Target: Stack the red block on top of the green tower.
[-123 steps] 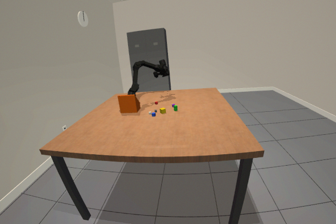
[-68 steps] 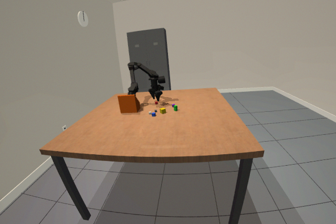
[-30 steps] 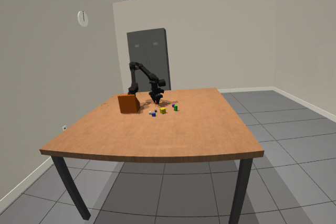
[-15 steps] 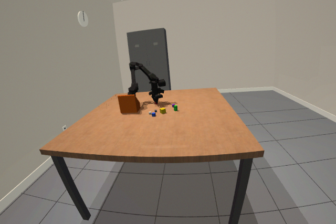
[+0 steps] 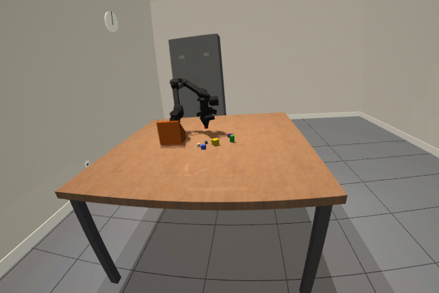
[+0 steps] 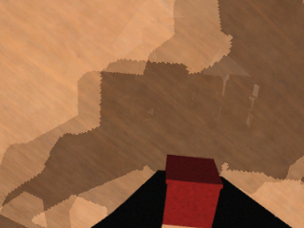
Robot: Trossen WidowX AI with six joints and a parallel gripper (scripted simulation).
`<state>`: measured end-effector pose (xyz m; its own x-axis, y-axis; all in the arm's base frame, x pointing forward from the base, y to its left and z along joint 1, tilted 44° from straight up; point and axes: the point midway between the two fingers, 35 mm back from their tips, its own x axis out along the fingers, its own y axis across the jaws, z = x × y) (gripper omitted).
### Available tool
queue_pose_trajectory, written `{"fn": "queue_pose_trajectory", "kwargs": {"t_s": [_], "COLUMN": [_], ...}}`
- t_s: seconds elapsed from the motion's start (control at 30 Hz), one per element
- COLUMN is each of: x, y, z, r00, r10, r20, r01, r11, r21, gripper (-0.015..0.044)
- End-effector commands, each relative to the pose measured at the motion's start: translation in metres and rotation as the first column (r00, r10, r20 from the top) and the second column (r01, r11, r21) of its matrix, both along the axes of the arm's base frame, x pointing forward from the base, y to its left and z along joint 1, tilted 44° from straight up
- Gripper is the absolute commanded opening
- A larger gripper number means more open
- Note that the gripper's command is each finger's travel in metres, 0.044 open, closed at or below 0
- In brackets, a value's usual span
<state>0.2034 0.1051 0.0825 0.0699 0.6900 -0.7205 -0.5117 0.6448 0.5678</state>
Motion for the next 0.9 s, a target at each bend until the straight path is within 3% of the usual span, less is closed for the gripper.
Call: {"fn": "queue_pose_trajectory", "kwargs": {"t_s": [0.0, 0.5, 0.87], "x": [0.000, -0.005, 0.004], "y": [-0.009, -0.053, -0.059], "z": [0.012, 0.057, 0.060], "r00": [1.000, 1.000, 1.000], "r10": [0.004, 0.003, 0.003], "r20": [0.012, 0.010, 0.011], "r01": [-0.004, -0.003, -0.003], "r11": [1.000, 1.000, 1.000], "r21": [0.002, 0.001, 0.001], "gripper": [0.0000, 0.0000, 0.0000]}}
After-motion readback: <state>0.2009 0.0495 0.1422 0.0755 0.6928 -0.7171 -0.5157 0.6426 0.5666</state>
